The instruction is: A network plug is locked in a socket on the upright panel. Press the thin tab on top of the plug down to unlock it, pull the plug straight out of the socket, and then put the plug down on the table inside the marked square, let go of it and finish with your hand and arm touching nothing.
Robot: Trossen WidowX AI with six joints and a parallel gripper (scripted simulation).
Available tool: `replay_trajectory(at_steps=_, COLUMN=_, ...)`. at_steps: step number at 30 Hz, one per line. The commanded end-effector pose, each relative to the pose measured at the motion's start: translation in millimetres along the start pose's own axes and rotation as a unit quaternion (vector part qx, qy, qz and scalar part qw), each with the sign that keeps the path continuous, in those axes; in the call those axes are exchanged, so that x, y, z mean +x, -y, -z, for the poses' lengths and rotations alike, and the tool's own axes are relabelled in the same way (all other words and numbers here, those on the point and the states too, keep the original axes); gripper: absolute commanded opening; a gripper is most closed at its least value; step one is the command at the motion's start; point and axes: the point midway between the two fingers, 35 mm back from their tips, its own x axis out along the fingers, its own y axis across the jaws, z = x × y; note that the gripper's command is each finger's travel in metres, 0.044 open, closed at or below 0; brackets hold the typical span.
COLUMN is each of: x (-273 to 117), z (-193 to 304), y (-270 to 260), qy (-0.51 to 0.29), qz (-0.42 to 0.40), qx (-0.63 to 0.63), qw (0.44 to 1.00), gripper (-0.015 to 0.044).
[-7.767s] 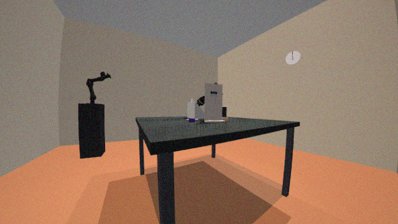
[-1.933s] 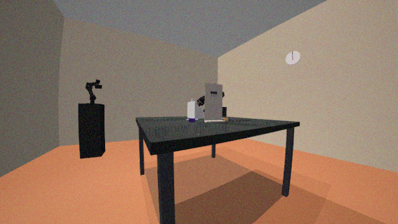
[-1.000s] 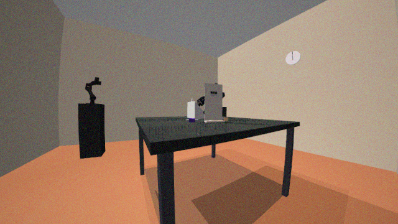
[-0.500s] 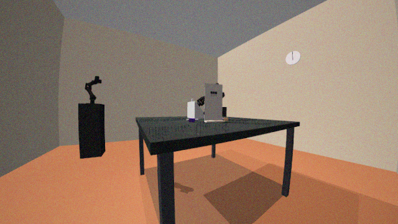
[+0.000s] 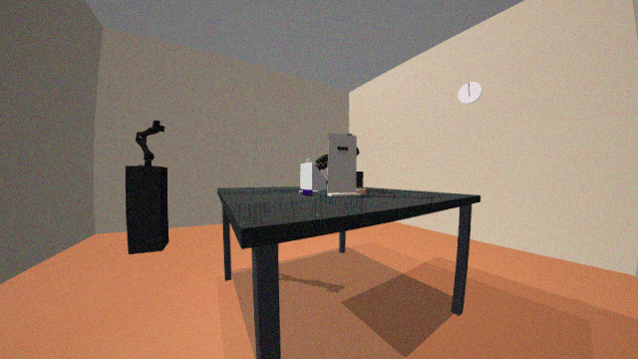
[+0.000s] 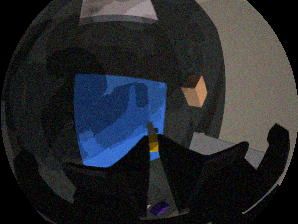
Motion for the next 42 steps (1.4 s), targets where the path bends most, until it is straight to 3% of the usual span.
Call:
replay_trajectory(at_steps=1, x=1, z=0, y=-5, qy=-0.002, qz=-0.002, qx=0.004, qw=1.0, gripper=0.0)
replay_trajectory(at_steps=36, x=10, z=-3, y=-12, qy=0.002, qz=0.0, qx=0.004, qw=1.0, gripper=0.0)
replay_trajectory(at_steps=42, x=10, z=-3, y=-12, qy=0.002, qz=0.0, qx=0.004, qw=1.0, gripper=0.0156)
